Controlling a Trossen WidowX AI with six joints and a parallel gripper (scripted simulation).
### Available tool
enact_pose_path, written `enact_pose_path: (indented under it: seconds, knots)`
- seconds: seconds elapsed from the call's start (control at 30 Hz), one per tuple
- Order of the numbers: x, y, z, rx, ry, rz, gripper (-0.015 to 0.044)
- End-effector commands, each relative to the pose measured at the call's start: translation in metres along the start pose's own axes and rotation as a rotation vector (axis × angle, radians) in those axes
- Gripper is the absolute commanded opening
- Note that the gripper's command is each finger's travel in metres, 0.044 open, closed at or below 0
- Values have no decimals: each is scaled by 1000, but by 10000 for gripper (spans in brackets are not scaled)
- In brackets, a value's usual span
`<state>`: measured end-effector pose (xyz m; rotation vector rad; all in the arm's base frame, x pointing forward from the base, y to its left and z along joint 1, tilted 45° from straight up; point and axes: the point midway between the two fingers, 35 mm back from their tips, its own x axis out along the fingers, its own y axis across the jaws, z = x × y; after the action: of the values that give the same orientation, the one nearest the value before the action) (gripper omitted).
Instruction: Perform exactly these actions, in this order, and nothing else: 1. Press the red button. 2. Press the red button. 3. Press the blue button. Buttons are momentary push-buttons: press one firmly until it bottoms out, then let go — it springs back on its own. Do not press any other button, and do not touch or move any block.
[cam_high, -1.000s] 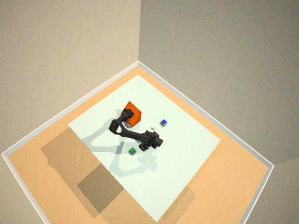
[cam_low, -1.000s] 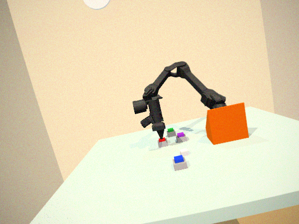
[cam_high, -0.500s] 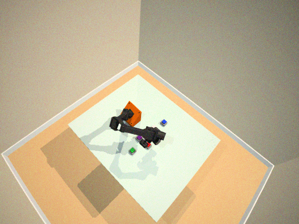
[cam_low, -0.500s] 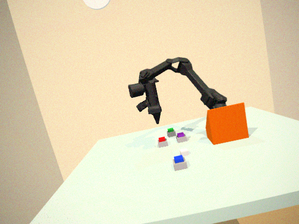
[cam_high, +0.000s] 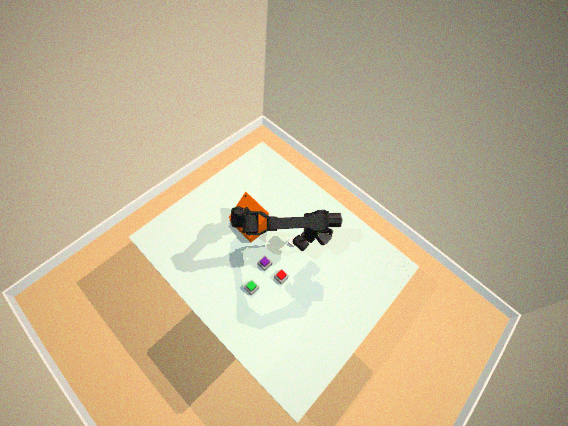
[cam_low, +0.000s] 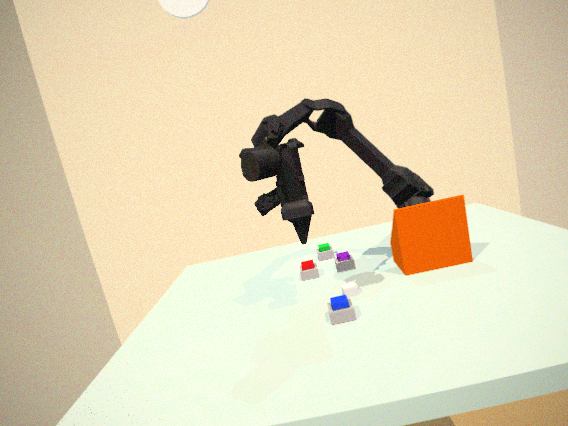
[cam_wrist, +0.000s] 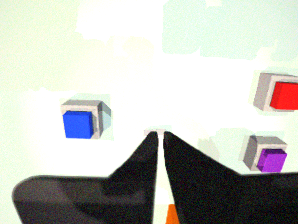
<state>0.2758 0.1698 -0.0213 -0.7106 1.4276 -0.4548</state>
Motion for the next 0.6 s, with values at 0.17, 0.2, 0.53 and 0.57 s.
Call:
enact_pose_path:
  seconds: [0.17,0.2,0.53,0.57]
  knots:
    - [14,95,-43,9,11,-21,20]
    - [14,95,-43,9,11,-21,20]
    - [73,94,-43,10,10,-23,20]
    - [76,94,-43,10,10,-23,20]
